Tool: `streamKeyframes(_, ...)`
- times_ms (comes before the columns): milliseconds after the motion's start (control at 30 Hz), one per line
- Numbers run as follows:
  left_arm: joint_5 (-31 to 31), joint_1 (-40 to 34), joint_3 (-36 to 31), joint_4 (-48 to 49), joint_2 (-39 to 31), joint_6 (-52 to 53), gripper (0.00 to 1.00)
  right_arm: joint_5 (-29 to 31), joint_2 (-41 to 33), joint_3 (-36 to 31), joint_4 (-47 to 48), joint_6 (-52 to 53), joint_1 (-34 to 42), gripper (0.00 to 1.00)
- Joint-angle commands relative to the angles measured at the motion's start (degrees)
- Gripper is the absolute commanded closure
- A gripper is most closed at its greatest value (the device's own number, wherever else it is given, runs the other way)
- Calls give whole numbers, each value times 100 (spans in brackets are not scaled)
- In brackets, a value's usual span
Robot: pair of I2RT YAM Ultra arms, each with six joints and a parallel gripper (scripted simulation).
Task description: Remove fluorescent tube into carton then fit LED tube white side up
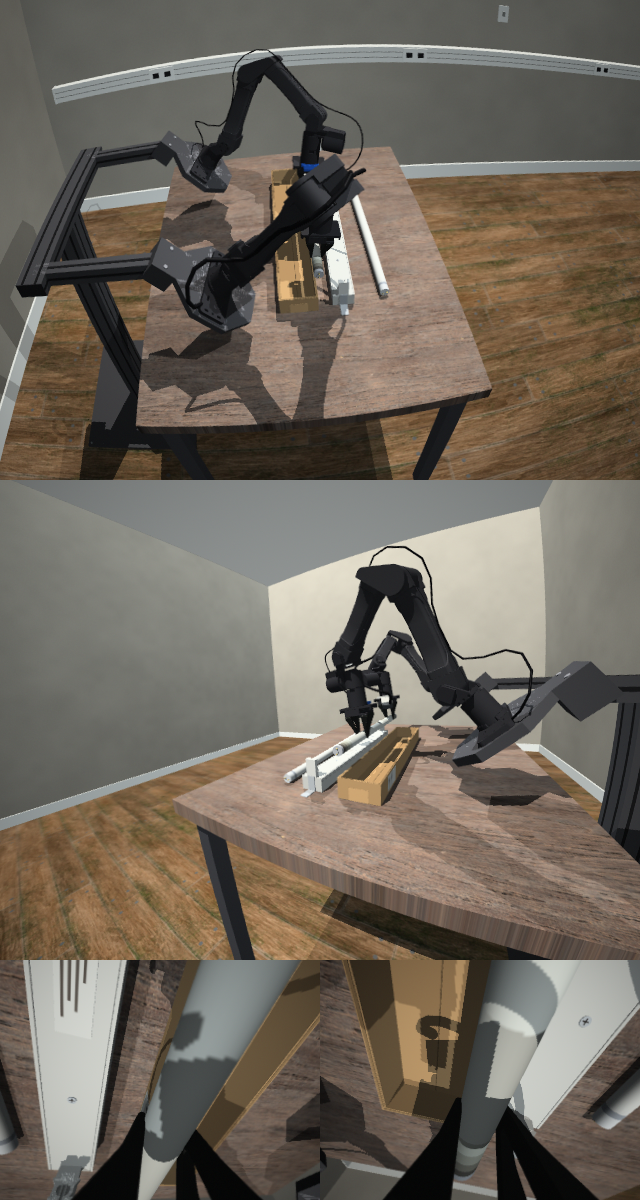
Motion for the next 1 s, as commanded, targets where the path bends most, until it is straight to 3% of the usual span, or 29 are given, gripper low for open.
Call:
streamKeyframes(0, -33, -126, -154, 93, -243, -39, 89, -68, -196, -163, 108, 116, 196, 89)
streamKeyframes(967, -235, -606, -1220, 334, -947, -501, 89, 130, -295, -952, 316, 837, 837, 89)
